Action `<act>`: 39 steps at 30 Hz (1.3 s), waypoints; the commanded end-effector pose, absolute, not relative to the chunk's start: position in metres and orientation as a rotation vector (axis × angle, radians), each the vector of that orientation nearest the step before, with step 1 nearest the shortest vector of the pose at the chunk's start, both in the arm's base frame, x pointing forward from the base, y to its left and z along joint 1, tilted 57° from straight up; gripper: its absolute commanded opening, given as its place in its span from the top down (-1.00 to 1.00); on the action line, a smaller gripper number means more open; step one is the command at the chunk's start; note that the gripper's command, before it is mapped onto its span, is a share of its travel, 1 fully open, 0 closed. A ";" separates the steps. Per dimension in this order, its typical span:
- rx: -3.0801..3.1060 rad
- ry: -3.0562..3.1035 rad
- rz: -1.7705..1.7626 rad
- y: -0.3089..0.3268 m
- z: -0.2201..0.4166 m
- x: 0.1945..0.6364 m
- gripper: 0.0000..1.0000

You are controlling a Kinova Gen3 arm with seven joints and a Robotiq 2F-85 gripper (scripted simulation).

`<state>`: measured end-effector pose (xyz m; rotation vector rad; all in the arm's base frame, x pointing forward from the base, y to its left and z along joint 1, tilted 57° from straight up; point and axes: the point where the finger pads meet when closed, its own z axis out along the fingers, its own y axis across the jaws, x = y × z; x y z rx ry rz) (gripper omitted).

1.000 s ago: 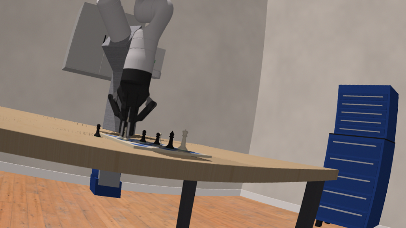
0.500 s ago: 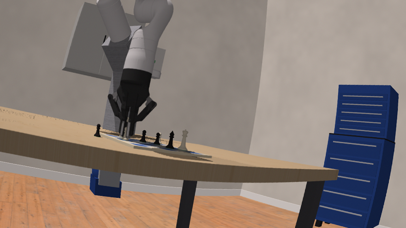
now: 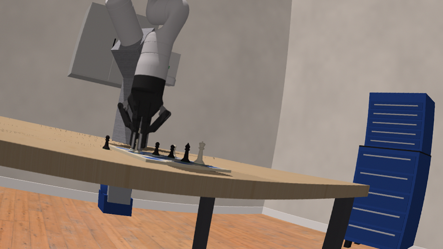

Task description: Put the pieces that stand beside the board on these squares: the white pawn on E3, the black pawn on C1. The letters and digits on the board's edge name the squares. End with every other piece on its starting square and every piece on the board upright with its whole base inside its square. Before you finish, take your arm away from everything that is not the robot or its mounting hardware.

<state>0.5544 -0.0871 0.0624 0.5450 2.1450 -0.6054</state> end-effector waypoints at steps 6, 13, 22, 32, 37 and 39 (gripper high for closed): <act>0.544 2.145 -0.604 -0.086 0.063 0.555 0.73; 0.544 2.145 -0.604 -0.086 0.063 0.555 0.46; 0.544 2.145 -0.604 -0.086 0.063 0.555 0.33; 0.544 2.145 -0.604 -0.079 0.070 0.547 0.33; 0.544 2.145 -0.604 -0.070 0.078 0.538 0.33; 0.544 2.145 -0.604 -0.064 0.084 0.532 0.33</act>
